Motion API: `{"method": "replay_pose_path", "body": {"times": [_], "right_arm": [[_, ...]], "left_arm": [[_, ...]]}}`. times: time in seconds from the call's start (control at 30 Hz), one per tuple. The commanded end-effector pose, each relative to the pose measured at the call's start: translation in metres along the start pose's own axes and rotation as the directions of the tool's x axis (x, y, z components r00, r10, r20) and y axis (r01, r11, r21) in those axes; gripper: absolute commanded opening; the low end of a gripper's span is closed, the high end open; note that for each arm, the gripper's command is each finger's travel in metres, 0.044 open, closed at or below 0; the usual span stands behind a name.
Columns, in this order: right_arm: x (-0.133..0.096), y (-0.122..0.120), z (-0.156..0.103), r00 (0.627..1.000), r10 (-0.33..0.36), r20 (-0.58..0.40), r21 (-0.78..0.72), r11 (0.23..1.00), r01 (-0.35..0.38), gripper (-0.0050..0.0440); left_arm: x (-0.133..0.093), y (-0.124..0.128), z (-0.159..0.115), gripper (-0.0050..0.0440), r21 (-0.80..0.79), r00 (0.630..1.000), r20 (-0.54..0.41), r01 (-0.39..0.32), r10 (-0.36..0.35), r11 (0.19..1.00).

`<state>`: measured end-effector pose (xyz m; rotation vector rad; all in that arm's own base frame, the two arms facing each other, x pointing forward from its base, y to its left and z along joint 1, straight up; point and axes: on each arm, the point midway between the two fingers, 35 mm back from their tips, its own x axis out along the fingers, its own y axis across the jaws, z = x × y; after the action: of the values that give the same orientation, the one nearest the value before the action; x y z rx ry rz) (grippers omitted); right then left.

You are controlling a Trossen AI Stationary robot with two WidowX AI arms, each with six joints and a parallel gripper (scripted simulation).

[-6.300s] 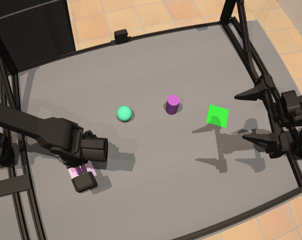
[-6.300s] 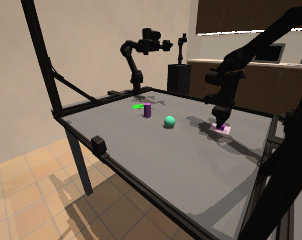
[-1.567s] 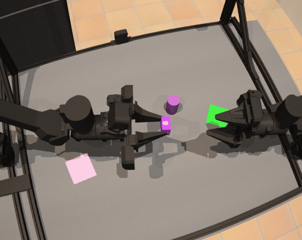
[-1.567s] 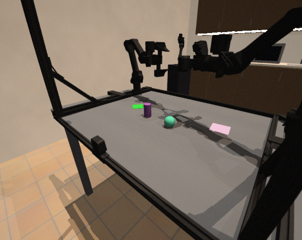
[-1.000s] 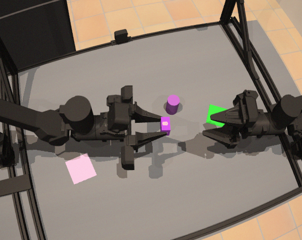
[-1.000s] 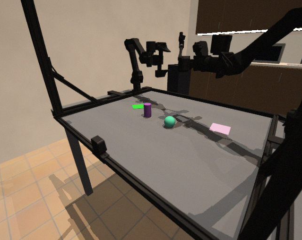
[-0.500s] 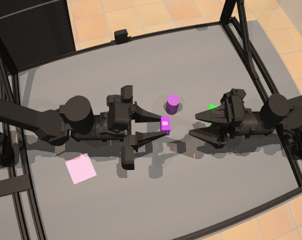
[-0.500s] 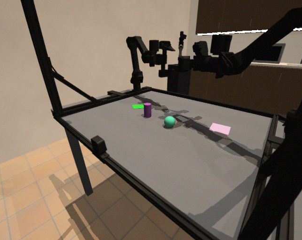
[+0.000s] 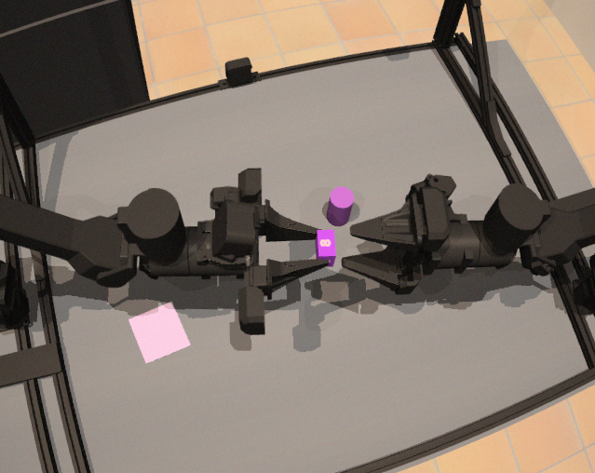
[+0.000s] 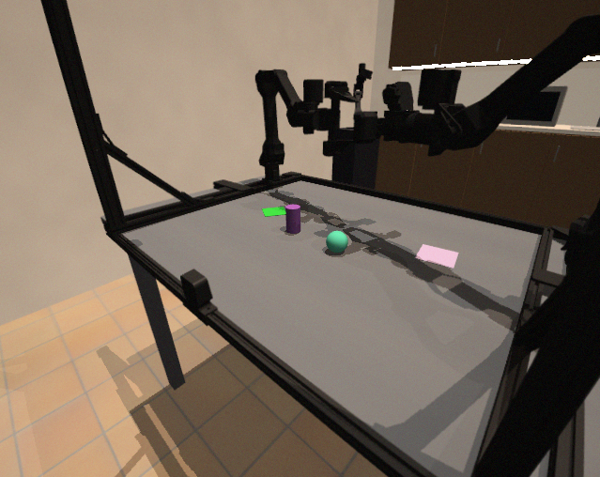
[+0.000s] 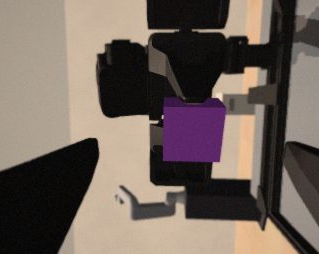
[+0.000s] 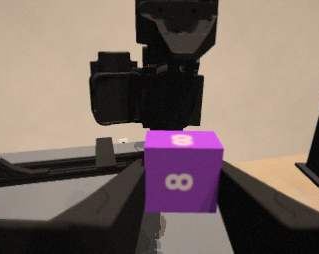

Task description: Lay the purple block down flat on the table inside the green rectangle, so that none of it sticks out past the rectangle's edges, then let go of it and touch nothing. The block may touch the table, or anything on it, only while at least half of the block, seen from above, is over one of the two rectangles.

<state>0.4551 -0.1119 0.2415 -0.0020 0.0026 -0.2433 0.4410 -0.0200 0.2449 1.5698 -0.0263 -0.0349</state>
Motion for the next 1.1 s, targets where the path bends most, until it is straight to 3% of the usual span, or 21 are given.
{"method": "replay_pose_path", "body": {"times": [0.0, 0.23, 0.53, 0.77, 1.07], "right_arm": [[0.000, -0.001, 0.000, 1.000, -0.004, 0.002, 0.002, 1.000, 0.004, 0.0000], [0.000, -0.001, 0.000, 1.000, -0.004, 0.002, 0.002, 1.000, 0.004, 0.0000], [0.000, -0.001, 0.000, 1.000, -0.004, 0.002, 0.002, 1.000, 0.004, 0.0000], [0.000, -0.001, 0.000, 1.000, -0.004, 0.002, 0.002, 1.000, 0.004, 0.0000], [0.000, -0.001, 0.000, 1.000, -0.004, 0.002, 0.002, 1.000, 0.004, 0.0000]], "left_arm": [[0.016, 0.000, 0.000, 0.0440, 0.001, 1.000, 0.001, -0.005, 0.005, 1.000], [0.026, -0.002, 0.000, 0.0440, 0.001, 1.000, 0.001, -0.005, 0.005, 1.000], [0.026, -0.002, 0.000, 0.0224, 0.001, 1.000, 0.001, -0.005, 0.005, 1.000], [0.026, -0.002, 0.000, 0.0211, 0.001, 1.000, 0.001, -0.005, 0.005, 1.000], [0.026, -0.002, 0.000, 0.0151, 0.001, 1.000, 0.001, -0.005, 0.005, 1.000]]}}
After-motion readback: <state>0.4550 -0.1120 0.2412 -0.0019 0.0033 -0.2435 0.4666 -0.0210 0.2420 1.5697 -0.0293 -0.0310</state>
